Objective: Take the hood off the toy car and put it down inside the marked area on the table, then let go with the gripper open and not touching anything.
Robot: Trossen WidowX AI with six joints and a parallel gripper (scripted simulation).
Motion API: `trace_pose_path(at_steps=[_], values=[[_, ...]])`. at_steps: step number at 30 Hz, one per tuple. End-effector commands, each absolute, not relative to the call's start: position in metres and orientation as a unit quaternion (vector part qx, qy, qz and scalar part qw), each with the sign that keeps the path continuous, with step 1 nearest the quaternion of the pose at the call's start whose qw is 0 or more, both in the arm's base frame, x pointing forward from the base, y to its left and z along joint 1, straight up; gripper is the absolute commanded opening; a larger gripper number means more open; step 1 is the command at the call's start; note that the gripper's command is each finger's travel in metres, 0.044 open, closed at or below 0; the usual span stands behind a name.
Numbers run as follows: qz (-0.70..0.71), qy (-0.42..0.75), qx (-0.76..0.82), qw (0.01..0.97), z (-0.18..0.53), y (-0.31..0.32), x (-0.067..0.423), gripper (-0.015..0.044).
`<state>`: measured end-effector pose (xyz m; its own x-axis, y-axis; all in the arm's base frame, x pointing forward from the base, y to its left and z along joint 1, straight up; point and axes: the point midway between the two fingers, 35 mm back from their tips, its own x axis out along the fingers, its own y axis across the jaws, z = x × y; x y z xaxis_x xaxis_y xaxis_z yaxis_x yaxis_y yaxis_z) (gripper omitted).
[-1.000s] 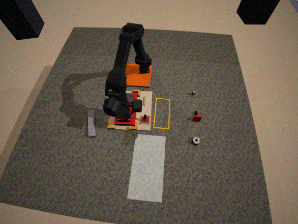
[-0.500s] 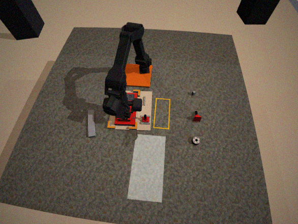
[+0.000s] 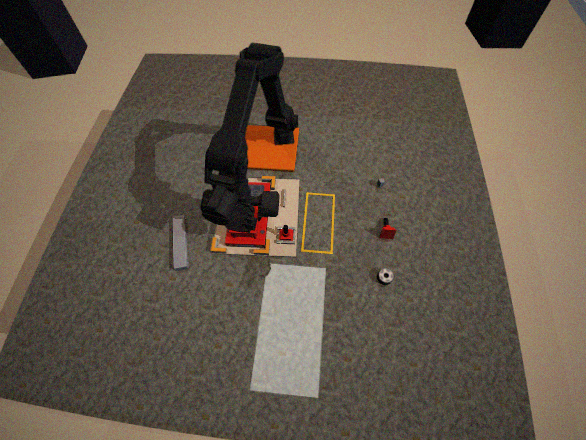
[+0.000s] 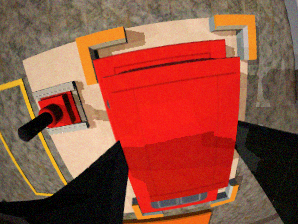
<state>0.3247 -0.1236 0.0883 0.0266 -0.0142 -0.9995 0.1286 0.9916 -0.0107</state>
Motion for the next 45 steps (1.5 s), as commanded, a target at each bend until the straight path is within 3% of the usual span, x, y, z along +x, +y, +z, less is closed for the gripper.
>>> trace_pose_path(at_steps=[1,25,45], values=[[-0.050,0.695,0.041,0.716,0.091,-0.123,0.325,0.0000],[-0.049,0.696,0.041,0.715,0.134,-0.122,0.324,0.0000],[-0.047,0.695,0.043,0.716,0.136,-0.042,0.338,0.0000]])
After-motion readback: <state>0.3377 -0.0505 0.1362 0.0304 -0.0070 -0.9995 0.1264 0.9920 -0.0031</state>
